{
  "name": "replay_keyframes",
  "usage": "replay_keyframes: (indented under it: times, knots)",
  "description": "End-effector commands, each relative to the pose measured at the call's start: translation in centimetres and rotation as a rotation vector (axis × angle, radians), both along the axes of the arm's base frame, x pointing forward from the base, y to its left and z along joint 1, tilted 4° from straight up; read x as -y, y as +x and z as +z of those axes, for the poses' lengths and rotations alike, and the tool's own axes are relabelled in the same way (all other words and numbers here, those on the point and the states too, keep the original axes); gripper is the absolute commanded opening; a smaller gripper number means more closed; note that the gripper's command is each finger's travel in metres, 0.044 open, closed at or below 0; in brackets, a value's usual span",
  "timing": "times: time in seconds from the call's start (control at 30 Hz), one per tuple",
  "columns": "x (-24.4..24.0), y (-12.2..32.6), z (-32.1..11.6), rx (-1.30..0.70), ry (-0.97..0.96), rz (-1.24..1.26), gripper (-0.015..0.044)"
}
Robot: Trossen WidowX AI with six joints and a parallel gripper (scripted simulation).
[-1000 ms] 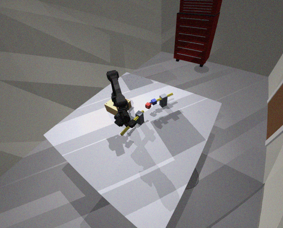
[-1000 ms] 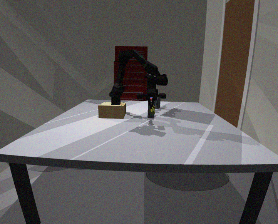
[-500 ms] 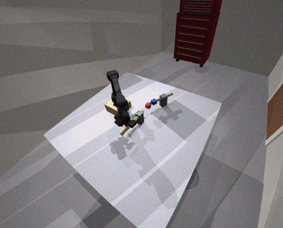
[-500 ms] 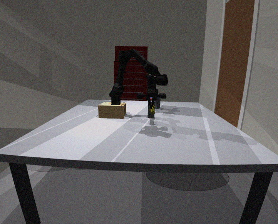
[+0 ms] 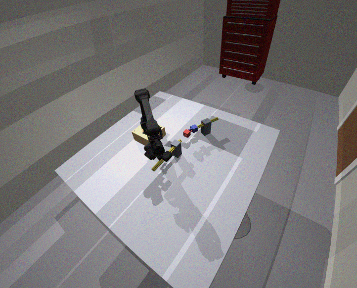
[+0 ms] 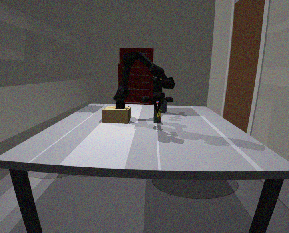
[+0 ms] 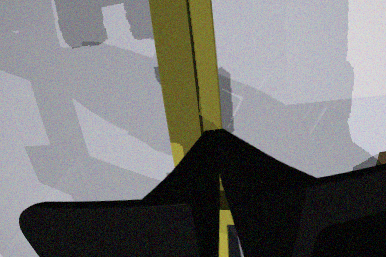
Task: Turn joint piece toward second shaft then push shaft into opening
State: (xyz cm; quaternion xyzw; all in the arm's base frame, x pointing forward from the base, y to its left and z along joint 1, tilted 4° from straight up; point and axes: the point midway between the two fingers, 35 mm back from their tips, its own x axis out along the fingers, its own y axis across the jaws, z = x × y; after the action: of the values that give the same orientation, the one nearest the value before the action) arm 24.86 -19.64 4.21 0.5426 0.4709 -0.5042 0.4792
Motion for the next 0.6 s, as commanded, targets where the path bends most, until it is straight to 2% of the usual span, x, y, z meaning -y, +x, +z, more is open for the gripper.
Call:
replay_keyframes:
  times: [0.0,0.23,0.37,0.5,0.57]
  knots:
    - [-0.2,0.0,-0.4,-0.002,0.004,0.000,0.0000]
    - [-0.2,0.0,-0.4,-0.005,0.004,0.000,0.0000]
    - [0.0,0.0,2.5,-0.015,0.024,-0.003,0.0000]
    - [0.0,-0.1,2.7,-0.015,0.026,-0.003,0.0000]
    - [0.1,0.0,2.9,-0.014,0.025,0.020,0.0053]
